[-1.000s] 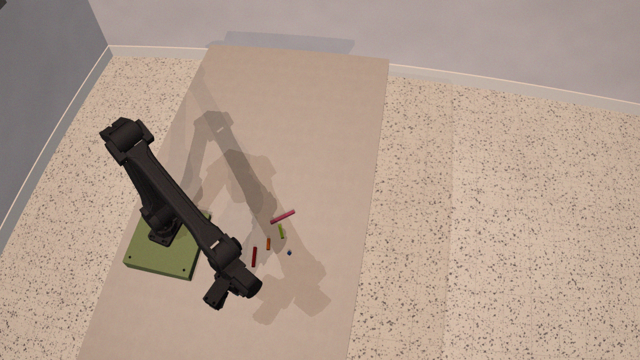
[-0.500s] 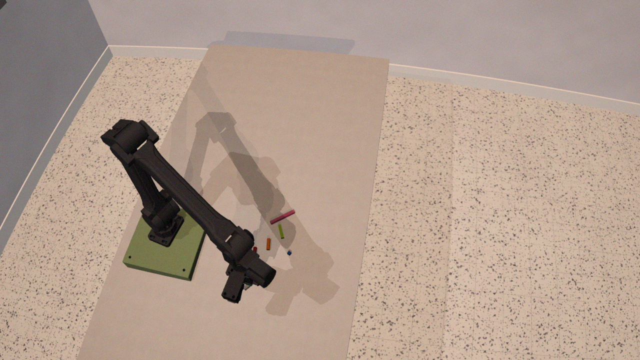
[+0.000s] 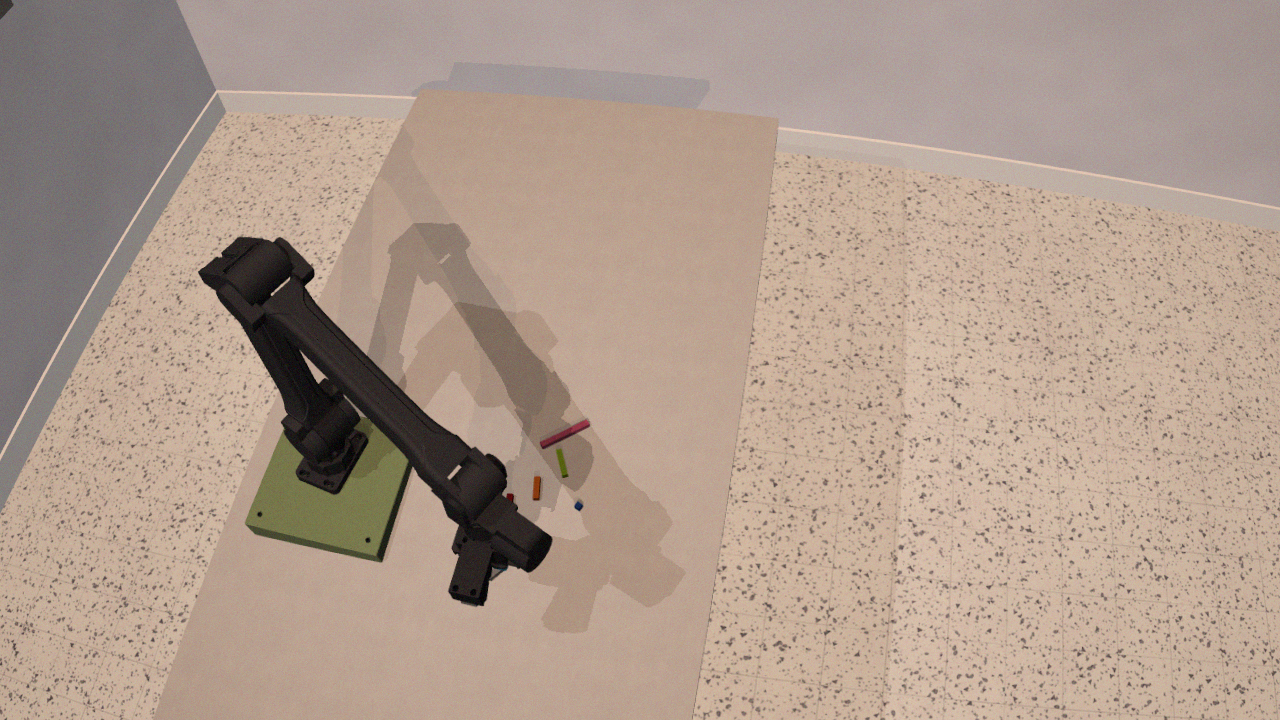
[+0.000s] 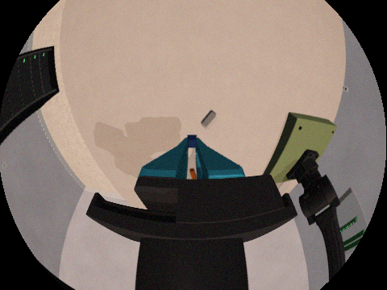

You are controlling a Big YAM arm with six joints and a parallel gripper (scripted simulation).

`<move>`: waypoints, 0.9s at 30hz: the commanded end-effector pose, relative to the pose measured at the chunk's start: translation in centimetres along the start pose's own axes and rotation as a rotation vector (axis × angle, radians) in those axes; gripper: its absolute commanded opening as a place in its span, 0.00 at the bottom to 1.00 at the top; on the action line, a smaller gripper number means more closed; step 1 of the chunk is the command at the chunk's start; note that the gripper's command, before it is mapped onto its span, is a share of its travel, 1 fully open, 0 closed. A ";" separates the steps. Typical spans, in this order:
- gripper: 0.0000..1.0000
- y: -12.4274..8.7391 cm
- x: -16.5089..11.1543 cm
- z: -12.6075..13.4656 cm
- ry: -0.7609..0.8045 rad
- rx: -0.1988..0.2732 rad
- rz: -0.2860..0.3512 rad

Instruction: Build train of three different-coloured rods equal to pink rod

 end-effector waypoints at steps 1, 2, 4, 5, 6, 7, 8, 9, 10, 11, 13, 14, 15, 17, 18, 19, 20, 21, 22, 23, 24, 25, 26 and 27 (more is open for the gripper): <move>0.04 -2.3 1.0 1.4 -0.017 0.048 -0.043; 0.04 -2.3 1.0 1.4 -0.017 0.048 -0.043; 0.04 -2.3 1.0 1.4 -0.012 0.048 -0.043; 0.04 -2.3 0.9 1.4 -0.012 0.048 -0.043; 0.04 -2.4 -0.6 3.0 -0.155 0.046 -0.046; 0.04 -2.4 -0.6 3.0 -0.155 0.048 -0.044; 0.04 -2.4 -0.7 3.0 -0.155 0.049 -0.043; 0.04 -2.4 -0.7 3.0 -0.155 0.049 -0.043; 0.04 -2.4 -0.7 3.0 -0.155 0.049 -0.043; 0.04 -2.4 -0.1 2.6 -0.139 0.049 -0.044; 0.04 -2.4 0.1 2.5 -0.132 0.049 -0.045; 0.04 -2.4 0.1 2.5 -0.132 0.049 -0.045; 0.04 -2.4 0.1 2.5 -0.132 0.049 -0.045; 0.04 -2.3 -2.0 4.0 -0.274 0.044 -0.042; 0.04 -2.3 -2.0 4.0 -0.274 0.044 -0.042; 0.04 -2.3 -2.0 4.0 -0.274 0.044 -0.042; 0.04 -2.3 -2.0 4.0 -0.274 0.045 -0.042; 0.04 -2.3 -1.8 3.8 -0.266 0.046 -0.043; 0.04 -2.5 -1.2 3.5 -0.251 0.049 -0.047; 0.04 -2.6 -1.3 3.5 -0.251 0.051 -0.049; 0.04 -2.6 -1.3 3.4 -0.251 0.050 -0.048; 0.04 -2.4 -1.4 3.3 -0.251 0.046 -0.045; 0.04 -2.4 -1.5 3.3 -0.254 0.046 -0.045; 0.04 -2.4 -1.8 3.5 -0.263 0.046 -0.044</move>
Point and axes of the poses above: the point where the finger pads meet when closed, its own y axis out along the fingers, its own z axis across the jaws, x = y × z, the point moved 8 cm from there along -y, back along the fingers, and after that the axes turned 15 degrees about -y, right-handed, at the moved point
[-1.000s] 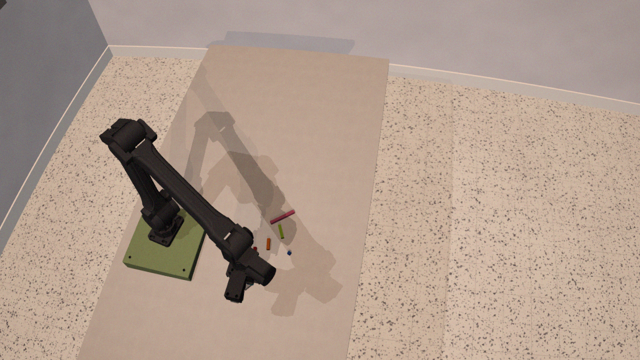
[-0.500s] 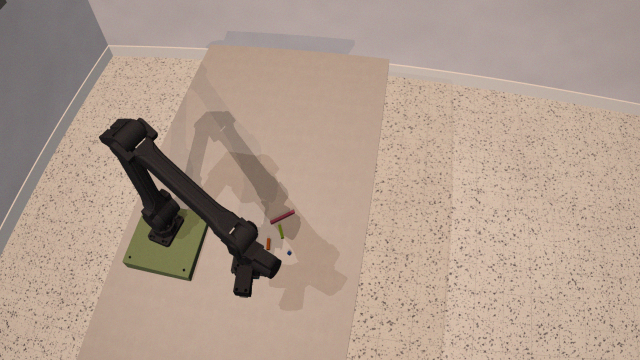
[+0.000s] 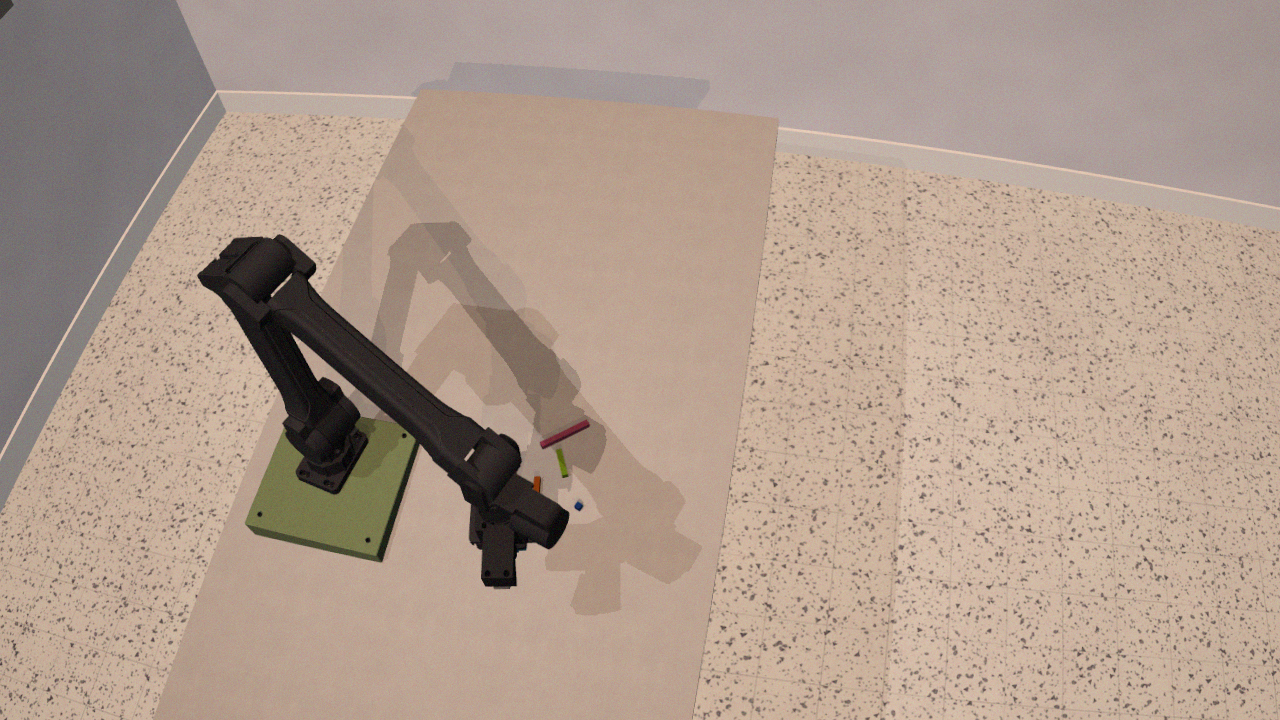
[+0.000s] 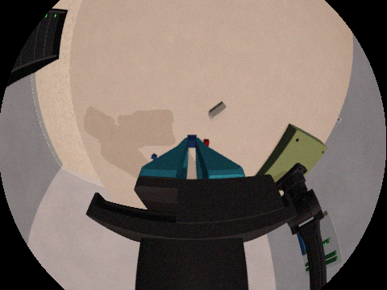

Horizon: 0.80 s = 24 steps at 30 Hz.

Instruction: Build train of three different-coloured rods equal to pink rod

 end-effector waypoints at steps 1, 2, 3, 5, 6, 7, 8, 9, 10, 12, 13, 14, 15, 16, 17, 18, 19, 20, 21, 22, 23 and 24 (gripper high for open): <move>0.04 -2.4 1.0 1.4 -0.025 0.043 -0.046; 0.04 -2.4 1.0 1.4 -0.025 0.043 -0.046; 0.04 -2.4 1.1 1.4 -0.024 0.043 -0.046; 0.04 -2.4 1.1 1.4 -0.021 0.043 -0.046; 0.04 -2.4 1.1 1.4 -0.020 0.043 -0.046; 0.04 -2.5 0.1 2.8 -0.128 0.043 -0.049; 0.04 -2.5 0.1 2.8 -0.128 0.043 -0.049; 0.04 -2.5 0.1 2.8 -0.128 0.043 -0.049; 0.04 -2.5 0.1 2.9 -0.129 0.047 -0.051; 0.04 -2.4 -0.5 3.5 -0.191 0.043 -0.050; 0.04 -2.4 -0.5 3.5 -0.191 0.043 -0.050; 0.04 -2.5 -0.8 3.8 -0.220 0.043 -0.051; 0.04 -2.5 -0.9 3.8 -0.225 0.044 -0.052; 0.04 -2.6 -0.9 3.8 -0.225 0.045 -0.053; 0.04 -2.6 -0.5 3.5 -0.213 0.044 -0.054; 0.04 -2.4 -0.3 3.0 -0.202 0.040 -0.050; 0.04 -2.3 -0.4 3.0 -0.202 0.038 -0.048; 0.04 -2.3 -0.4 3.0 -0.202 0.038 -0.048; 0.04 -2.3 -0.5 3.1 -0.207 0.038 -0.048; 0.04 -2.3 -0.6 3.3 -0.212 0.038 -0.048; 0.04 -2.3 -0.7 3.3 -0.213 0.038 -0.048; 0.04 -2.3 -0.7 3.3 -0.213 0.038 -0.048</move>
Point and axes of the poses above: the point where the finger pads meet when closed, its own y axis out along the fingers, its own z axis across the jaws, x = y × z, the point moved 8 cm from there along -y, back along the fingers, and after that the axes turned 15 degrees about -y, right-handed, at the moved point
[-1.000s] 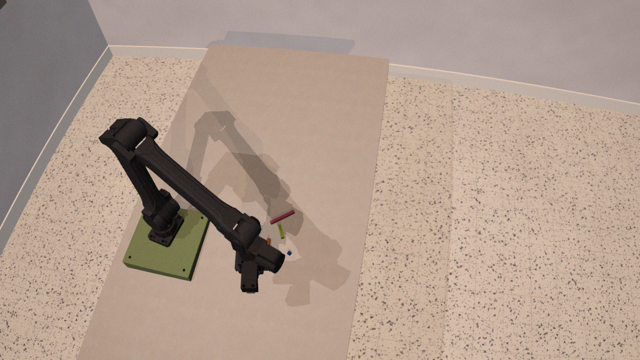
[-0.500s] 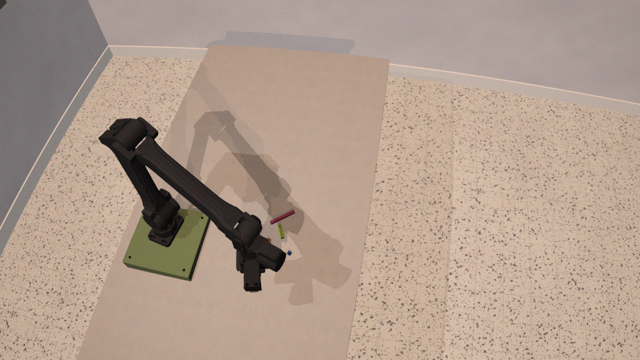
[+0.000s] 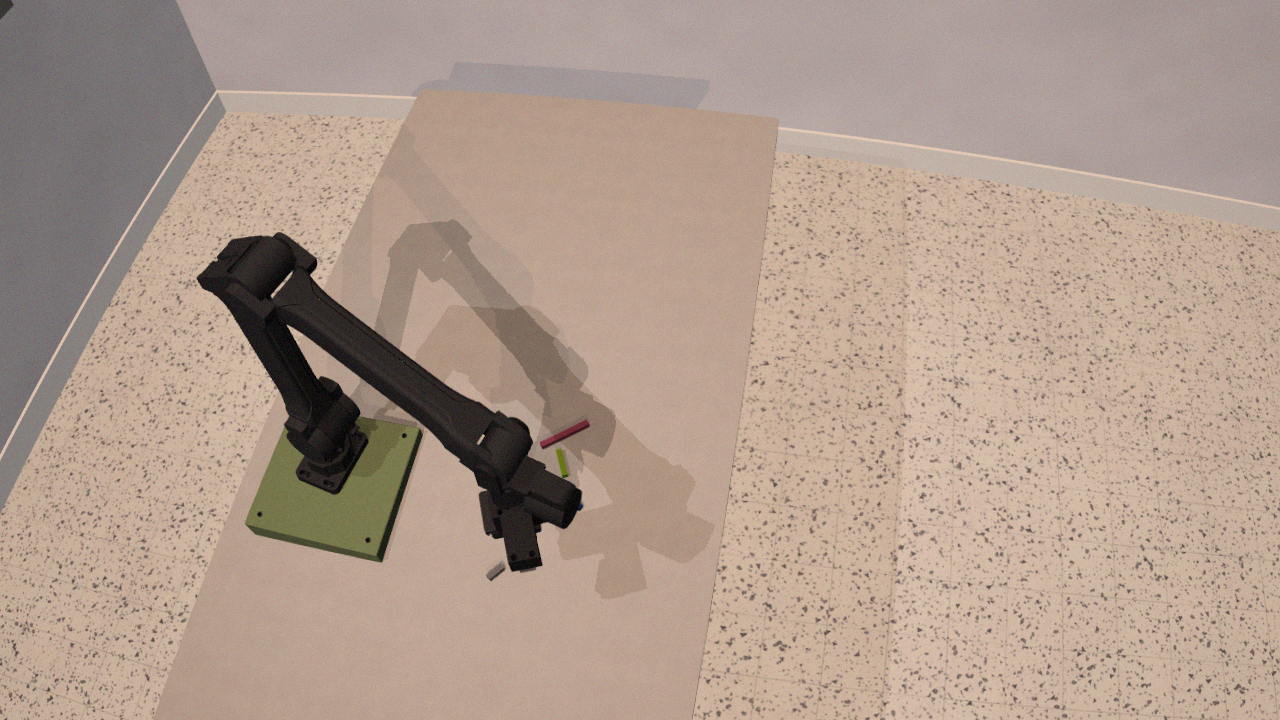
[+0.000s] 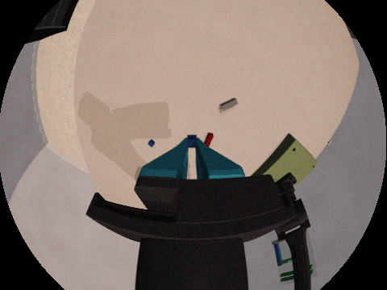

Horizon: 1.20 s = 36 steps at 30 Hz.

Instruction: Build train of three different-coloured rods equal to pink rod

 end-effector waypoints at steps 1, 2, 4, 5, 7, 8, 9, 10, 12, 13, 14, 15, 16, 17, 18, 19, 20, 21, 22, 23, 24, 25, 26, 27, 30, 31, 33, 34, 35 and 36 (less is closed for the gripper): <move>0.04 -2.1 1.3 1.0 -0.017 0.031 -0.049; 0.04 -2.1 1.3 1.0 -0.017 0.031 -0.049; 0.04 -2.0 1.3 1.0 -0.014 0.030 -0.048; 0.04 -1.7 1.3 0.9 -0.013 0.028 -0.045; 0.04 -0.9 0.9 0.7 -0.013 0.023 -0.038; 0.04 -0.2 0.5 0.3 -0.013 0.013 -0.025; 0.04 0.1 0.3 0.2 -0.013 0.011 -0.021; 0.04 0.3 0.3 0.3 -0.013 0.011 -0.021; 0.04 0.9 0.3 0.3 -0.013 0.011 -0.021; 0.04 1.2 0.2 0.4 -0.013 0.011 -0.021; 0.04 1.6 0.2 0.4 -0.013 0.011 -0.021; 0.04 2.0 0.2 0.5 -0.013 0.011 -0.021; 0.04 2.4 0.1 0.5 -0.013 0.011 -0.020; 0.04 2.8 0.1 0.5 -0.012 0.010 -0.020; 0.04 2.8 0.1 0.5 -0.012 0.010 -0.020; 0.04 2.8 0.1 0.5 -0.012 0.010 -0.020; 0.04 3.2 0.3 0.3 -0.003 0.010 -0.021; 0.04 3.7 0.3 0.3 -0.002 0.010 -0.021; 0.04 4.2 0.2 0.4 -0.002 0.010 -0.020; 0.04 4.6 0.2 0.4 -0.004 0.010 -0.020; 0.04 5.1 0.2 0.5 -0.005 0.010 -0.020; 0.04 5.6 0.2 0.5 -0.006 0.010 -0.020; 0.04 6.0 0.2 0.5 -0.006 0.010 -0.020; 0.04 6.4 0.2 0.5 -0.006 0.010 -0.020; 0.04 7.4 0.3 0.4 -0.003 0.010 -0.020; 0.04 7.7 0.2 0.4 -0.004 0.010 -0.020; 0.04 8.1 0.2 0.5 -0.006 0.010 -0.020; 0.04 8.2 0.2 0.5 -0.006 0.009 -0.020; 0.04 8.2 0.2 0.5 -0.006 0.009 -0.020; 0.04 8.2 0.2 0.5 -0.006 0.009 -0.020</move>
Point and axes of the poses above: the point where the finger pads meet when closed, its own y axis out along the fingers, its own z axis across the jaws, x = y × z, the point moved 8 cm from there along -y, back along the fingers, and after that the axes turned 15 degrees about -y, right-handed, at the moved point
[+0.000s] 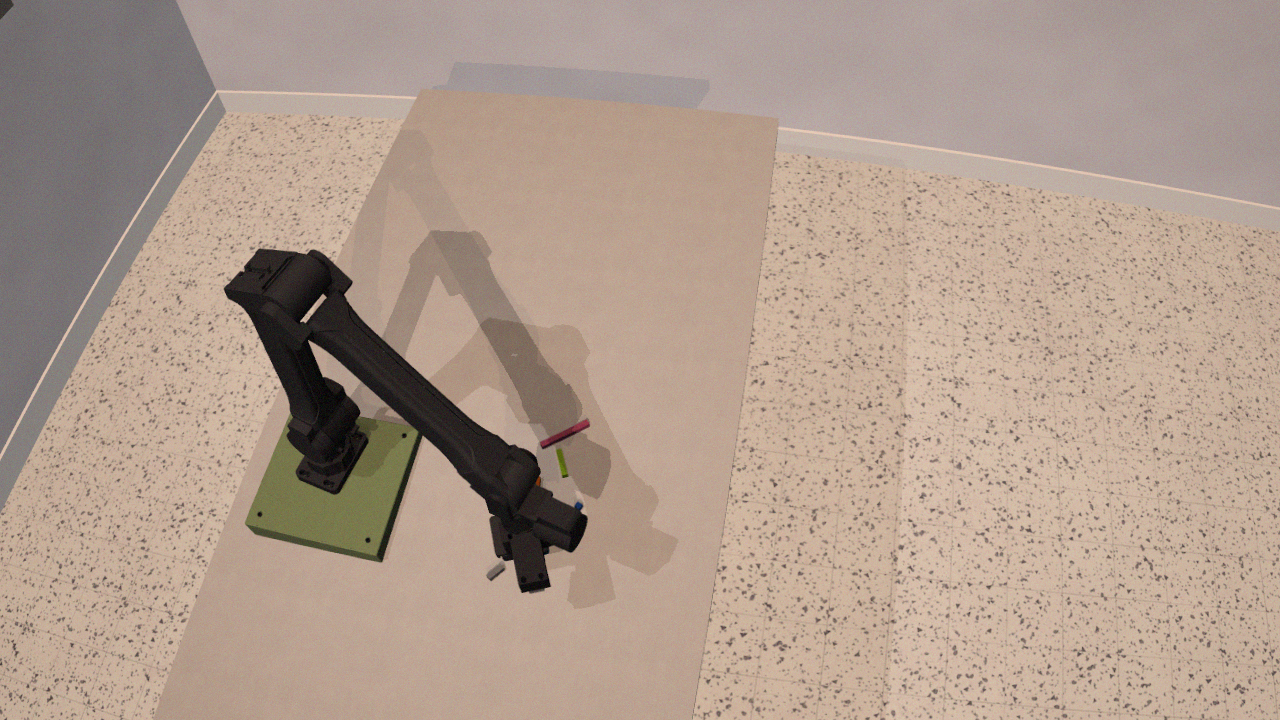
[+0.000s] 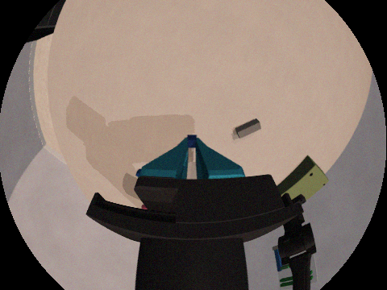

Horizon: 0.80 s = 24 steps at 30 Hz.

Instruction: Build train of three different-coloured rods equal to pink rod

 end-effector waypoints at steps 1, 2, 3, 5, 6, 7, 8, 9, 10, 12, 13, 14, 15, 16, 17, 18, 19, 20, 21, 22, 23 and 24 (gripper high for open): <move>0.04 -1.2 0.2 0.5 0.000 0.027 -0.043; 0.04 -1.1 0.2 0.5 0.000 0.027 -0.043; 0.04 -0.9 0.1 0.5 0.000 0.024 -0.039; 0.04 -0.2 0.0 0.3 0.001 0.009 -0.020; 0.04 -0.2 -0.1 0.3 0.002 0.006 -0.015; 0.04 -0.2 -0.1 0.3 0.002 0.006 -0.015; 0.04 -0.2 -0.1 0.3 0.002 0.006 -0.015; 0.04 -0.2 -0.1 0.3 0.002 0.006 -0.015; 0.04 -0.2 -0.1 0.3 0.002 0.006 -0.015; 0.04 -0.2 -0.1 0.3 0.002 0.006 -0.015; 0.04 -0.2 -0.1 0.3 0.002 0.006 -0.015; 0.04 -0.2 -0.1 0.3 0.002 0.006 -0.015; 0.04 -0.2 -0.1 0.3 0.002 0.006 -0.015; 0.04 -0.2 -0.1 0.3 0.002 0.006 -0.015; 0.04 -0.2 -0.1 0.3 0.002 0.006 -0.015; 0.04 -0.2 -0.1 0.3 0.002 0.006 -0.015; 0.04 -0.2 -0.1 0.3 0.001 0.006 -0.015; 0.04 -0.2 -0.1 0.3 0.001 0.006 -0.015; 0.04 -0.2 -0.1 0.3 0.001 0.006 -0.015; 0.04 -0.2 -0.1 0.3 0.001 0.006 -0.015; 0.04 -0.2 -0.1 0.3 0.001 0.006 -0.015; 0.04 -0.2 -0.1 0.3 0.001 0.006 -0.015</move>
Point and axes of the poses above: the point where the finger pads meet when closed, its own y axis out along the fingers, its own z axis across the jaws, x = y × z, the point moved 8 cm from there along -y, back along the fingers, and after that the axes turned 15 degrees about -y, right-handed, at the moved point
